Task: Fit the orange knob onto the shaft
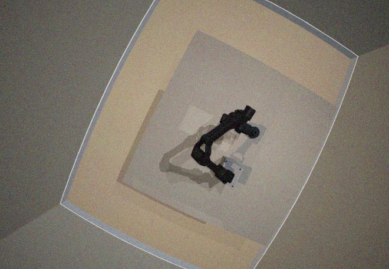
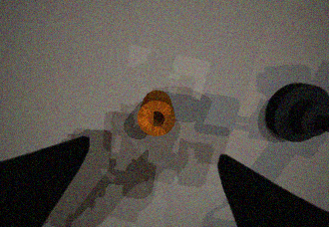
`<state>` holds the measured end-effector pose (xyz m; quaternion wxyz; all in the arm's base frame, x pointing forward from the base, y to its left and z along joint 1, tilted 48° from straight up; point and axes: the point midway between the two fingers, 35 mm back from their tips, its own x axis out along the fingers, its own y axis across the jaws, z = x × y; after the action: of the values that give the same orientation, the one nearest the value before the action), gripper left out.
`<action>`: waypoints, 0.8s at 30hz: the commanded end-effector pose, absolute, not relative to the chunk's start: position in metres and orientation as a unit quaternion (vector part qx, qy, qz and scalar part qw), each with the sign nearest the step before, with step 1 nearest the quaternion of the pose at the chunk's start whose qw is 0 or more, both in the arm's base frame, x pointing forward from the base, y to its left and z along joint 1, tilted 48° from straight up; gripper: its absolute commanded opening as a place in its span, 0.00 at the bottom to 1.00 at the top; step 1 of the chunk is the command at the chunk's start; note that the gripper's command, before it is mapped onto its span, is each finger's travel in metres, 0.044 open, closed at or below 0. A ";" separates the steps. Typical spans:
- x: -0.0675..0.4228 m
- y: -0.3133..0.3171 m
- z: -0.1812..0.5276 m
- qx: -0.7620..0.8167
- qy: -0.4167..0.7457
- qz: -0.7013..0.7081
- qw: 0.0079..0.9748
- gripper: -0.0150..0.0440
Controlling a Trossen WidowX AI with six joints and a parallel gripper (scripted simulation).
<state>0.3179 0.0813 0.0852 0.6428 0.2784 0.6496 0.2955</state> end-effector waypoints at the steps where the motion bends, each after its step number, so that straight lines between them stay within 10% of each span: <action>1: 0.318 0.082 0.086 0.333 0.671 0.242 0.617 1.00; 24: 0.316 0.119 0.053 0.334 0.671 0.242 0.616 1.00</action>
<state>0.3191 0.1134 0.0581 0.6210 0.3313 0.6676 0.2427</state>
